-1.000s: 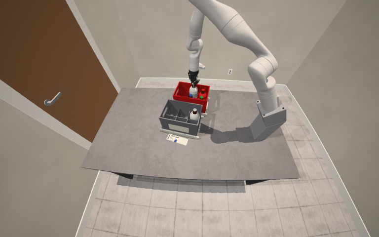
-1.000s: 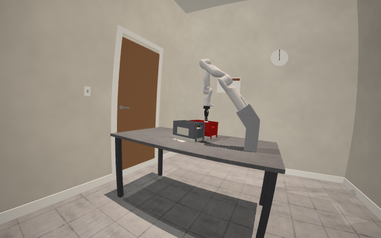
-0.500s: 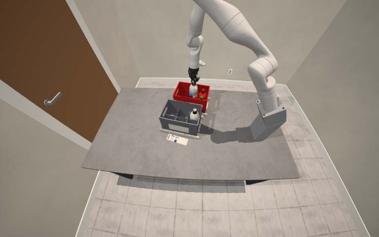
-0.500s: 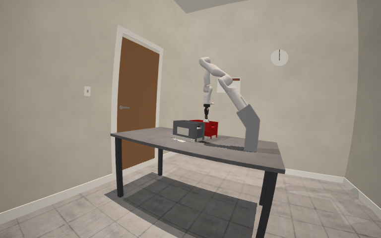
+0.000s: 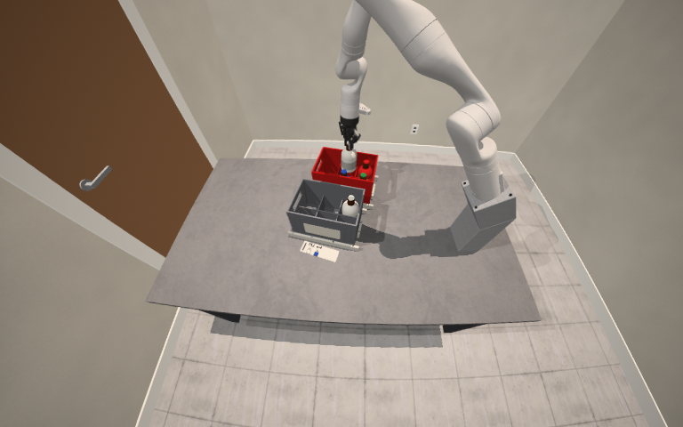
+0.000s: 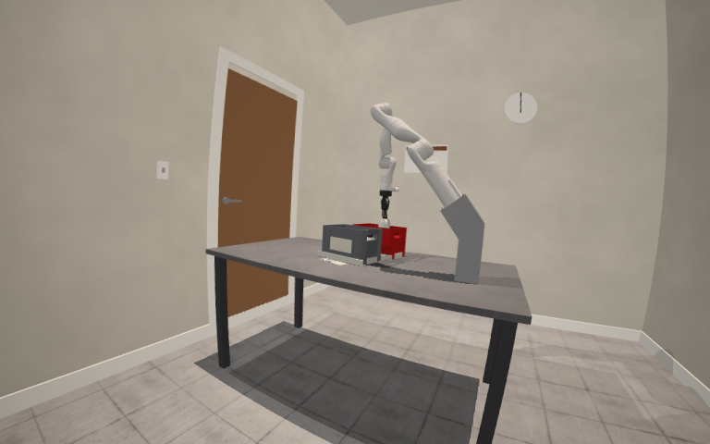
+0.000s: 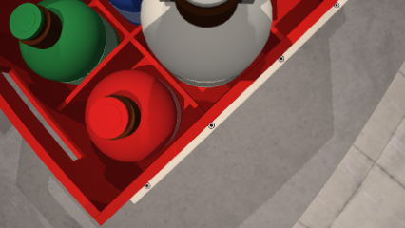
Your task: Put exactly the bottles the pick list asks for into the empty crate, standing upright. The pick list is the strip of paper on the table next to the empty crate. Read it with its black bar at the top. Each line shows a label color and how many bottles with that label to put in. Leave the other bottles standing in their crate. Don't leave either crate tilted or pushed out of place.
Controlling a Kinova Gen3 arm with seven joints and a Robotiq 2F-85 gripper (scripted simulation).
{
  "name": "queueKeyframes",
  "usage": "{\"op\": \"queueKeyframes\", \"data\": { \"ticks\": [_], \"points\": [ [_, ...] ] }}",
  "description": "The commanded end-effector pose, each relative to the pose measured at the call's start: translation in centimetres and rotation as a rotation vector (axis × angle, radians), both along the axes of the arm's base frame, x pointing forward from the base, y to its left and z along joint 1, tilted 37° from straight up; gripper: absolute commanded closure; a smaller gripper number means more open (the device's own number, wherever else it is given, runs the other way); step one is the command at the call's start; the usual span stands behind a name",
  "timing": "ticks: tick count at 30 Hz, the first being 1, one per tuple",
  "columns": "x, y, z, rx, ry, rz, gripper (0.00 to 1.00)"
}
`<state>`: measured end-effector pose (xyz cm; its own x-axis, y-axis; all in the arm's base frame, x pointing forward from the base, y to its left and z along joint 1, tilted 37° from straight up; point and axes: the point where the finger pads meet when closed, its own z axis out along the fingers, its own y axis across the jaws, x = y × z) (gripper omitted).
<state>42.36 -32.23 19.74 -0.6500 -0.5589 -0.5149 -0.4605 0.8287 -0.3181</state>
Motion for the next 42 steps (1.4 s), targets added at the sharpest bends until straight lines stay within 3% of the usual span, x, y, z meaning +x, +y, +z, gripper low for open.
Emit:
{"op": "queueKeyframes", "data": {
  "ticks": [1, 42],
  "points": [
    [-0.3, -0.1, 0.5, -0.001, -0.001, -0.001, 0.90],
    [-3.9, -0.3, 5.2, -0.001, -0.001, -0.001, 0.90]
  ]
}}
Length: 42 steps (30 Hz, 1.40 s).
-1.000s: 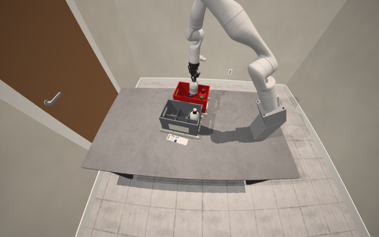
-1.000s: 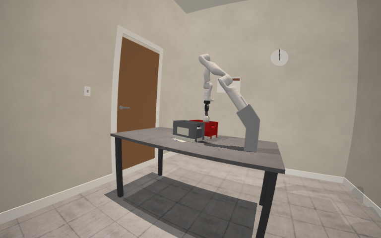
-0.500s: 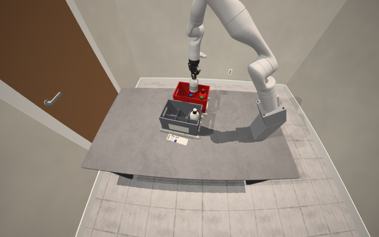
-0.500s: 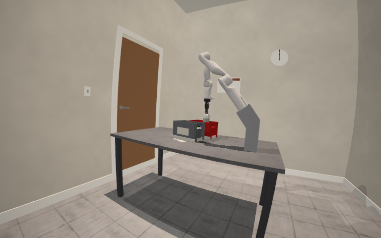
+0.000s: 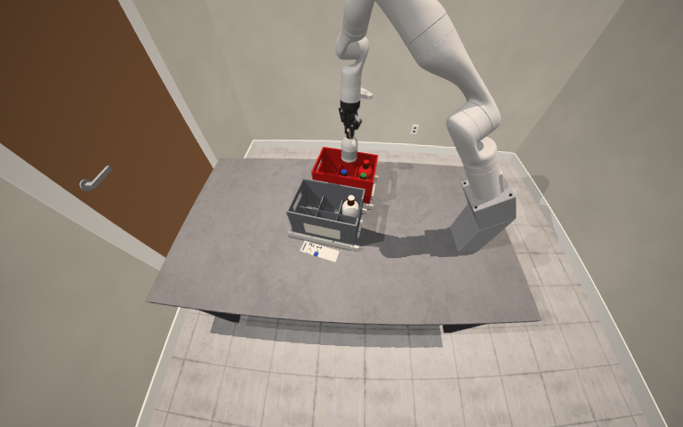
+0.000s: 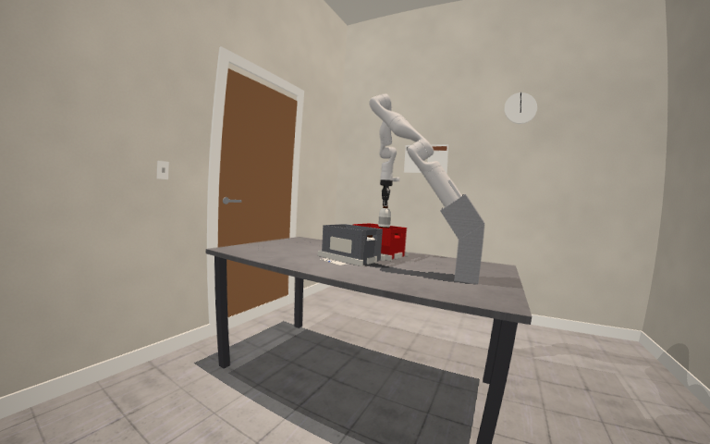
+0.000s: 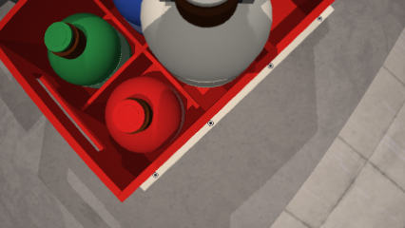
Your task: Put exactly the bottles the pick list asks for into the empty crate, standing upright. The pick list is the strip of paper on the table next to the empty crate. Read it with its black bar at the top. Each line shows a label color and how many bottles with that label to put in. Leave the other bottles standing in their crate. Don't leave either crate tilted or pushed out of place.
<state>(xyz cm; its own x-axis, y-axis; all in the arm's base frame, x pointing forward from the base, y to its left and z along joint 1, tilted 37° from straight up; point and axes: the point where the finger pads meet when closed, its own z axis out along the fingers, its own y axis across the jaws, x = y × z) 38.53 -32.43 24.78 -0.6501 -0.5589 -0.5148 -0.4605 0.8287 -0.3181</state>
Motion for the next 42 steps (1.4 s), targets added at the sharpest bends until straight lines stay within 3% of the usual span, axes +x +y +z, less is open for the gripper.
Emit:
{"op": "queueKeyframes", "data": {
  "ticks": [1, 13, 23, 42],
  "points": [
    [-0.1, -0.1, 0.2, -0.001, -0.001, -0.001, 0.90],
    [-1.3, -0.1, 1.8, -0.001, -0.001, -0.001, 0.90],
    [-1.4, -0.1, 1.8, -0.001, -0.001, -0.001, 0.90],
    [-0.6, 3.1, 2.5, -0.001, -0.001, -0.001, 0.90]
  ]
}}
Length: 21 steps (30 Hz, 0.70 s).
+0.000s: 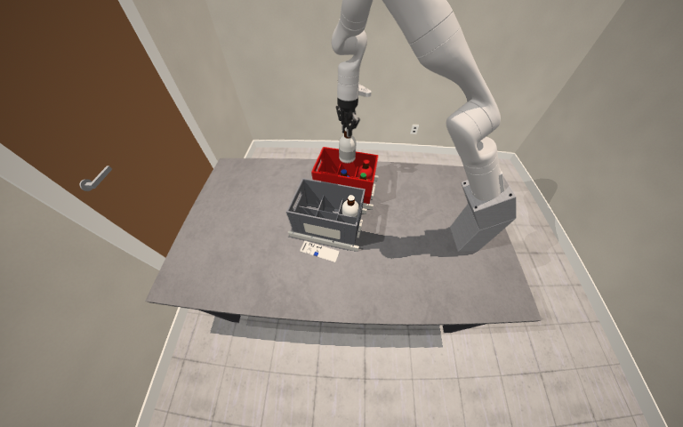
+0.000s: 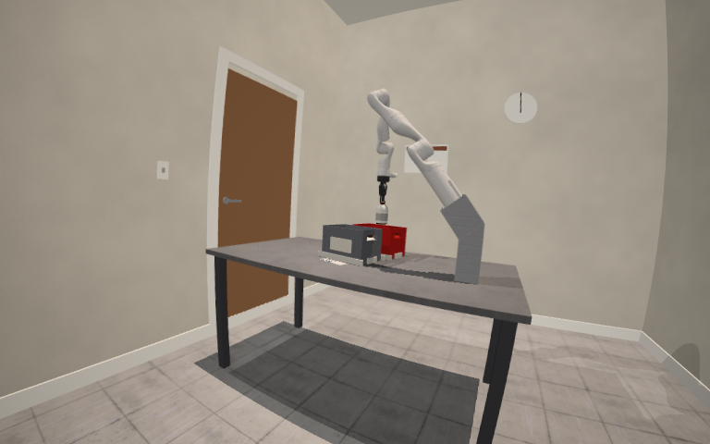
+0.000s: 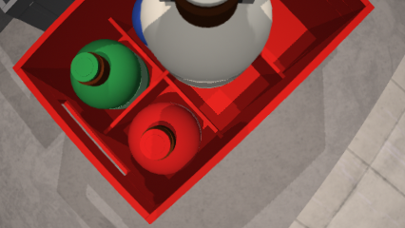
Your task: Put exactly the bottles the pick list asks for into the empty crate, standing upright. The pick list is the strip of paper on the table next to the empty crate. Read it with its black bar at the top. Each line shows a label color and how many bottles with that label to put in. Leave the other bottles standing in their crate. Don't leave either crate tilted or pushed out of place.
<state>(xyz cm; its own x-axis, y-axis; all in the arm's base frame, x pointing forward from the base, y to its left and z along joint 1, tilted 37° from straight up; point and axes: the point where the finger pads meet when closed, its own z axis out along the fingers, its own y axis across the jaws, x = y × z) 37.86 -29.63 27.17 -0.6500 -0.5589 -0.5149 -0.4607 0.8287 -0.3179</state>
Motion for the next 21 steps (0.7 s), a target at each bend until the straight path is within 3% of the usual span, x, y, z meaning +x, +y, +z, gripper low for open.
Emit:
{"op": "queueKeyframes", "data": {
  "ticks": [1, 21],
  "points": [
    [0.1, 0.5, 0.2, -0.001, -0.001, -0.001, 0.90],
    [0.9, 3.9, 0.9, -0.001, -0.001, -0.001, 0.90]
  ]
}}
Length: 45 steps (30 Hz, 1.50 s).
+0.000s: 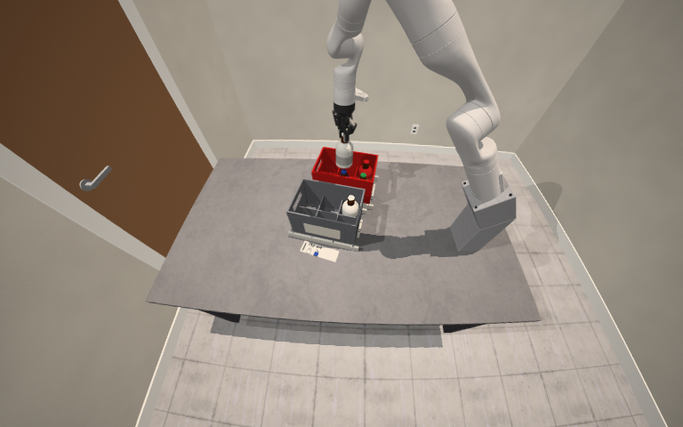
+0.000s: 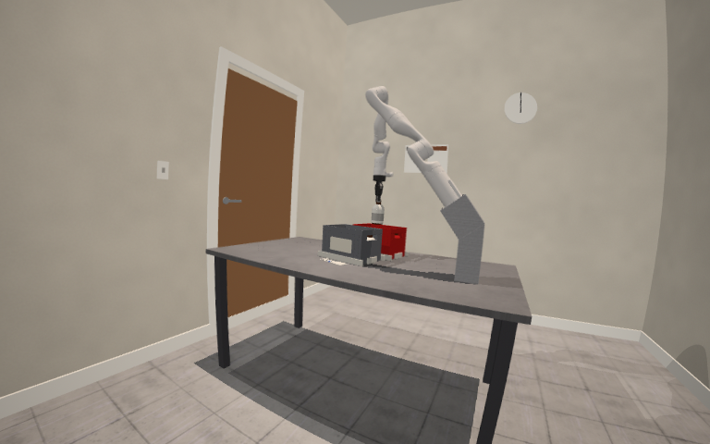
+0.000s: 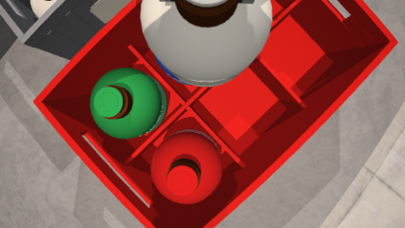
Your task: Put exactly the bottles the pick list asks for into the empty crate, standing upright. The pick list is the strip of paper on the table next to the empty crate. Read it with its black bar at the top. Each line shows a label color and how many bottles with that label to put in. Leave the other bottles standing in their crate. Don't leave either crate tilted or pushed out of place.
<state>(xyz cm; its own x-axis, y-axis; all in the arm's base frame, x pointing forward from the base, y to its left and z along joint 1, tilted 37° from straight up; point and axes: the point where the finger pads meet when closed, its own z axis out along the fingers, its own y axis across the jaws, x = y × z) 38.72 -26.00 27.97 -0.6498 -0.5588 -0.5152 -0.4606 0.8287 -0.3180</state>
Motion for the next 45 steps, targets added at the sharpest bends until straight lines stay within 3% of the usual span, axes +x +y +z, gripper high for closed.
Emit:
{"op": "queueKeyframes", "data": {
  "ticks": [1, 45],
  "points": [
    [0.1, 0.5, 0.2, -0.002, -0.001, -0.001, 0.90],
    [1.8, 7.7, 1.8, -0.001, -0.001, -0.001, 0.90]
  ]
}}
